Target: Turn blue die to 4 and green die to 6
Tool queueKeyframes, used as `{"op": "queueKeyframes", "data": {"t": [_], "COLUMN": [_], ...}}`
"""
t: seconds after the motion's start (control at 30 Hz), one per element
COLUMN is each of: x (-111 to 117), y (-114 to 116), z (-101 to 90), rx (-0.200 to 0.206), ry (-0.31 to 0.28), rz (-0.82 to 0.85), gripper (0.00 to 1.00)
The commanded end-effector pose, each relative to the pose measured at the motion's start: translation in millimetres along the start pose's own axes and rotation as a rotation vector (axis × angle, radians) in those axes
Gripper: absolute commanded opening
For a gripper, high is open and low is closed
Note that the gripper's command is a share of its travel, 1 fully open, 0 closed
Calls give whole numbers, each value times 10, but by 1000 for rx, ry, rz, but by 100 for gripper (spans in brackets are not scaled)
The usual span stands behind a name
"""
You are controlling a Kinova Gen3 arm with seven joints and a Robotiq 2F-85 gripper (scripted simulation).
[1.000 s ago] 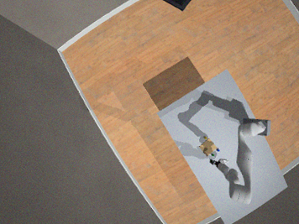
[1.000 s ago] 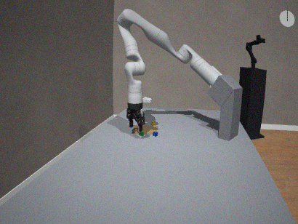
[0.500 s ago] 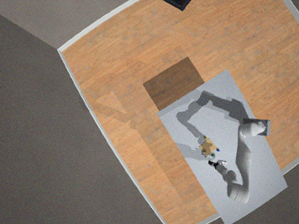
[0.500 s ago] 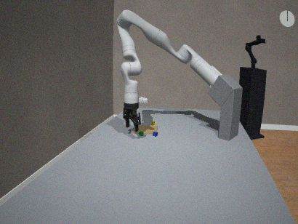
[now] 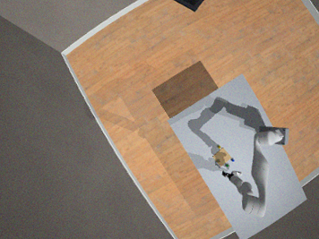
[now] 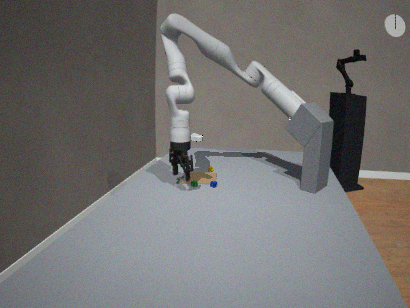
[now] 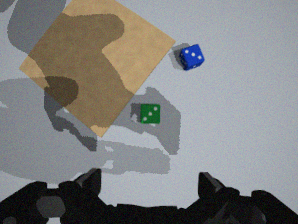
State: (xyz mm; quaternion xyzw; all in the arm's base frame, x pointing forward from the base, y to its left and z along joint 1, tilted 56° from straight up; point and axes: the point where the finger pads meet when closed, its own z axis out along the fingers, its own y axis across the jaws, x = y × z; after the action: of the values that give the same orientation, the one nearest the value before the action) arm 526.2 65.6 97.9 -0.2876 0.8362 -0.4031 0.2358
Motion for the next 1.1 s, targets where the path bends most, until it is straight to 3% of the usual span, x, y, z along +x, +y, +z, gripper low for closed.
{"op": "queueKeyframes", "data": {"t": [0.0, 1.07], "x": [-6, -6], "y": [3, 3], "z": [-6, -63], "rx": [-1, 0], "ry": [-1, -1], "rz": [0, 0], "gripper": [100, 100]}}
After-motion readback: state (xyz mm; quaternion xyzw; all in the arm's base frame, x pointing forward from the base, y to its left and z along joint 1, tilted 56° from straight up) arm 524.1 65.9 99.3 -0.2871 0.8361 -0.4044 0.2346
